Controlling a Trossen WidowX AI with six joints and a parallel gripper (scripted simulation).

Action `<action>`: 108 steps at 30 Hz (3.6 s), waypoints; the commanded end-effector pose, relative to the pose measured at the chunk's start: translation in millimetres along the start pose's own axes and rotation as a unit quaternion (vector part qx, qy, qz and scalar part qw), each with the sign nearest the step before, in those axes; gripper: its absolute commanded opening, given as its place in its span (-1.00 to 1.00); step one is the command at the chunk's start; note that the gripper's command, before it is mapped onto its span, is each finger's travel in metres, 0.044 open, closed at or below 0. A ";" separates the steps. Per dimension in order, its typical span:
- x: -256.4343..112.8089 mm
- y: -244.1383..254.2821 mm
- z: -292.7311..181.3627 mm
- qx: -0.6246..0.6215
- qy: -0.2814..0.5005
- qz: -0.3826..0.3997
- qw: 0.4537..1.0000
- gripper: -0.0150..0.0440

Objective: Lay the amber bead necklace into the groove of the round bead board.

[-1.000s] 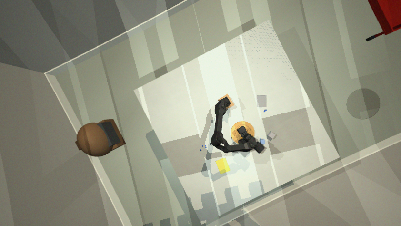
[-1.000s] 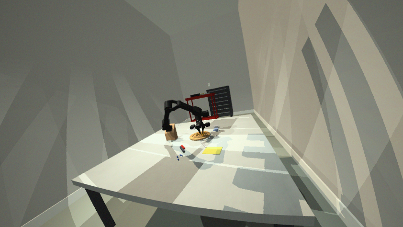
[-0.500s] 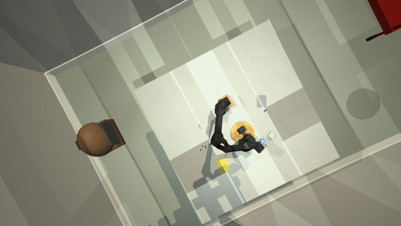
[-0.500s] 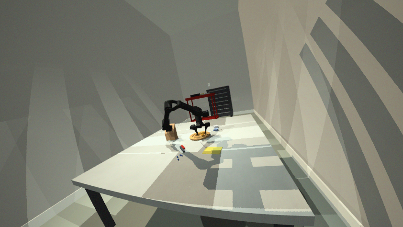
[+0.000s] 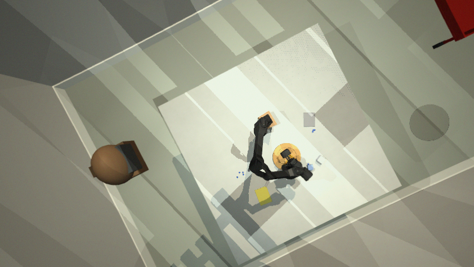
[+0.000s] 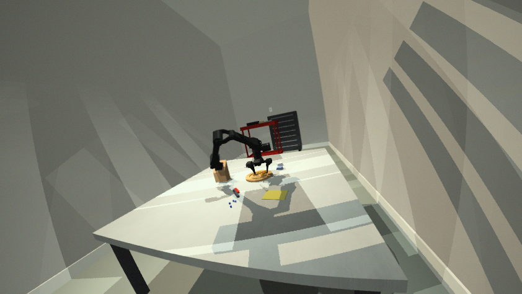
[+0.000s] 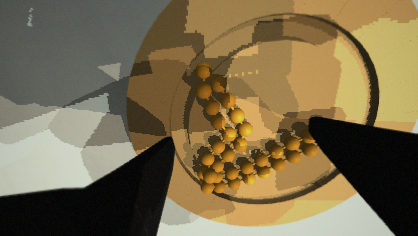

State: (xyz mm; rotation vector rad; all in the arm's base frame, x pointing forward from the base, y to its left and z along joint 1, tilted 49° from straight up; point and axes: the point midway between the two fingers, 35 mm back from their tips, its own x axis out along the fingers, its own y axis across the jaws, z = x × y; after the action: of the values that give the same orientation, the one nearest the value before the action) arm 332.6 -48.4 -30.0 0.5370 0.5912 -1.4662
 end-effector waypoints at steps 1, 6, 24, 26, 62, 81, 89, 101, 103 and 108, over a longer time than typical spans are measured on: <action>-0.9 0.2 0.3 0.001 -0.001 0.001 1.000 1.00; -0.9 0.2 0.3 0.001 -0.001 0.001 1.000 1.00; -25.7 17.5 42.3 -0.137 -0.001 0.001 0.991 -0.08; -15.9 17.4 42.5 -0.137 -0.002 0.001 0.991 -0.08; 4.7 17.5 42.6 -0.135 0.001 0.001 0.991 -0.49; 4.7 17.5 42.6 -0.135 0.001 0.001 0.991 -0.49; 4.7 17.5 42.6 -0.135 0.001 0.001 0.991 -0.49; -3.8 17.3 42.7 -0.137 -0.002 0.001 0.991 -0.49; -3.8 17.3 42.7 -0.137 -0.002 0.001 0.991 -0.49; -4.0 15.2 38.1 -0.137 -0.001 0.001 0.991 -0.49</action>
State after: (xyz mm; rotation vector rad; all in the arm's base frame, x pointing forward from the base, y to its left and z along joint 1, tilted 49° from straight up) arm 351.1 -73.5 2.4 0.3231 0.7771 -1.3579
